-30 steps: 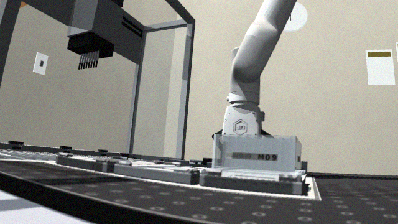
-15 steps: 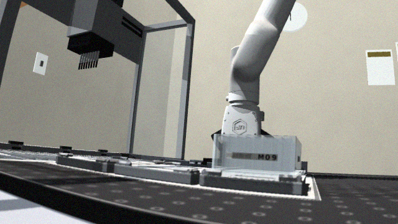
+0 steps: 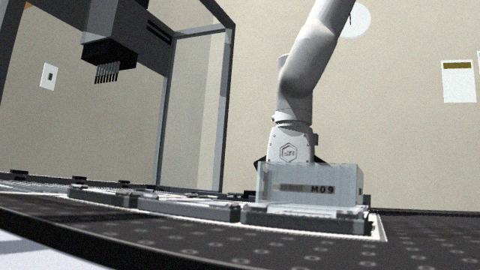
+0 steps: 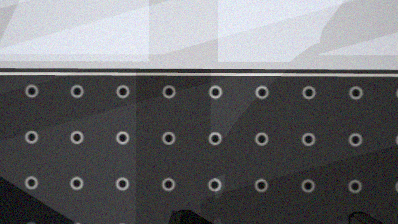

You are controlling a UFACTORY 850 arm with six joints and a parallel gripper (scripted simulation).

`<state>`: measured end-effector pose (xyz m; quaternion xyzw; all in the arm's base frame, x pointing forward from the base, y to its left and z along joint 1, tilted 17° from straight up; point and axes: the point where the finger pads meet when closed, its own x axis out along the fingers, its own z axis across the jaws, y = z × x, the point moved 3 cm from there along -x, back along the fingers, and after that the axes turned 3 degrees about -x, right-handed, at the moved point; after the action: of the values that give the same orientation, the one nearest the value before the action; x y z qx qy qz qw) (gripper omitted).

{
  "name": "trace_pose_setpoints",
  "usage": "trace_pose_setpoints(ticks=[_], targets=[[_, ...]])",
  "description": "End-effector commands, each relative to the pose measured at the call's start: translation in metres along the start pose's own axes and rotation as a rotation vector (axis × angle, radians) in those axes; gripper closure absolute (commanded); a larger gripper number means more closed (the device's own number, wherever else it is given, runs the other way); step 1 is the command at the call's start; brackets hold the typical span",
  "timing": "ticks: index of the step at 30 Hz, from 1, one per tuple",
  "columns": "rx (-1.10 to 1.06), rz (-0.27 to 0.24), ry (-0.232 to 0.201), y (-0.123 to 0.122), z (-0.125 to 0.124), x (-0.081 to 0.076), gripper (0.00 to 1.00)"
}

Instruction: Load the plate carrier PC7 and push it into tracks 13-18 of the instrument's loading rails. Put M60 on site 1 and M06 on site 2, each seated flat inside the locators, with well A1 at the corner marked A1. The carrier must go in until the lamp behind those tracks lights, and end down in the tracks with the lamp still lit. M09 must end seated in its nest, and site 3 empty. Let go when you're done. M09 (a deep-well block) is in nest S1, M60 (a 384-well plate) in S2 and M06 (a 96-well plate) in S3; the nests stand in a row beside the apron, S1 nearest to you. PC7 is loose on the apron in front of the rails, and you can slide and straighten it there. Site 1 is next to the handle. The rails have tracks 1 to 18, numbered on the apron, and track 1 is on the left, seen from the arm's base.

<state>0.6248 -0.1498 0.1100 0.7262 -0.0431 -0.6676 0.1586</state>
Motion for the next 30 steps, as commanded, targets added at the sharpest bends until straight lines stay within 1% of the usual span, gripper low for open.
trace_pose_setpoints(ticks=[1, 30], targets=[[0.0, 0.001, 0.003, -0.002, -0.001, -0.001, 0.0], [0.0, 0.001, 0.003, -0.014, -0.002, -0.001, 0.0]])
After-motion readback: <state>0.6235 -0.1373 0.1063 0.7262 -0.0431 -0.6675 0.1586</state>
